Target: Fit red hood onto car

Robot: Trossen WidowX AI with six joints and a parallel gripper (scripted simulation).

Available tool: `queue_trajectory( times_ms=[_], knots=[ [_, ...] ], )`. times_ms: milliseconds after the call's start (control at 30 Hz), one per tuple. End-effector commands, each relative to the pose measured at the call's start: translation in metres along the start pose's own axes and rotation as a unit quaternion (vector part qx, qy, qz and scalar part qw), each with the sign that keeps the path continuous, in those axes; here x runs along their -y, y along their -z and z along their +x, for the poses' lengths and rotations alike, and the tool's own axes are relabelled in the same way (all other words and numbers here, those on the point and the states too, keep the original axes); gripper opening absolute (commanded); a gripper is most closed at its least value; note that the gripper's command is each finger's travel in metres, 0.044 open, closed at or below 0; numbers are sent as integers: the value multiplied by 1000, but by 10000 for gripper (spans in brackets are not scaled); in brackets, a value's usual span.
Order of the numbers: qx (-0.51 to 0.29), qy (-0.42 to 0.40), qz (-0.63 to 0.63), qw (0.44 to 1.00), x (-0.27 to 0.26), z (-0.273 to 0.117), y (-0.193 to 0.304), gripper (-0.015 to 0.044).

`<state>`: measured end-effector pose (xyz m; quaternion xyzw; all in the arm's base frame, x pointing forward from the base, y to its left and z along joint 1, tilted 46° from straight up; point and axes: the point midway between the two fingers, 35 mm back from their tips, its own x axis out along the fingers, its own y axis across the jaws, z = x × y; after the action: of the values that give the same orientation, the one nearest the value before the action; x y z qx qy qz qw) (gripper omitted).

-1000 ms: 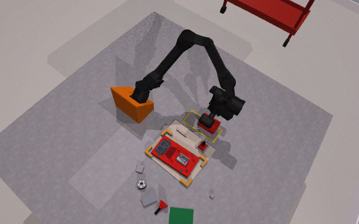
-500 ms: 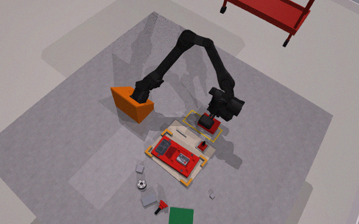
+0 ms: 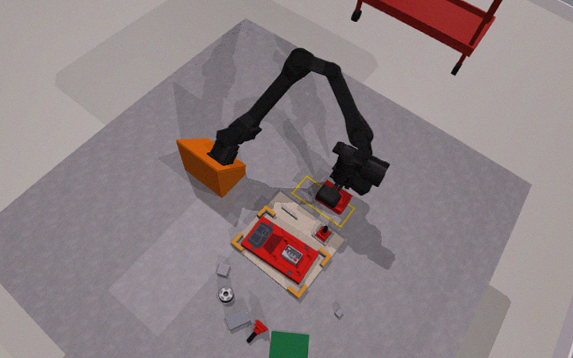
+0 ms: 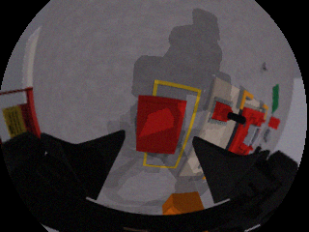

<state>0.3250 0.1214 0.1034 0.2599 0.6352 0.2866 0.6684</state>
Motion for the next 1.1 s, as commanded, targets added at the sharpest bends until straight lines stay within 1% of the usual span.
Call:
queue_trajectory(
  times_ms=[0, 1067],
  knots=[
    [0, 0, 4, 1000, 1, 3, 0, 440],
    [0, -1, 4, 1000, 0, 23, 1, 440]
  ],
)
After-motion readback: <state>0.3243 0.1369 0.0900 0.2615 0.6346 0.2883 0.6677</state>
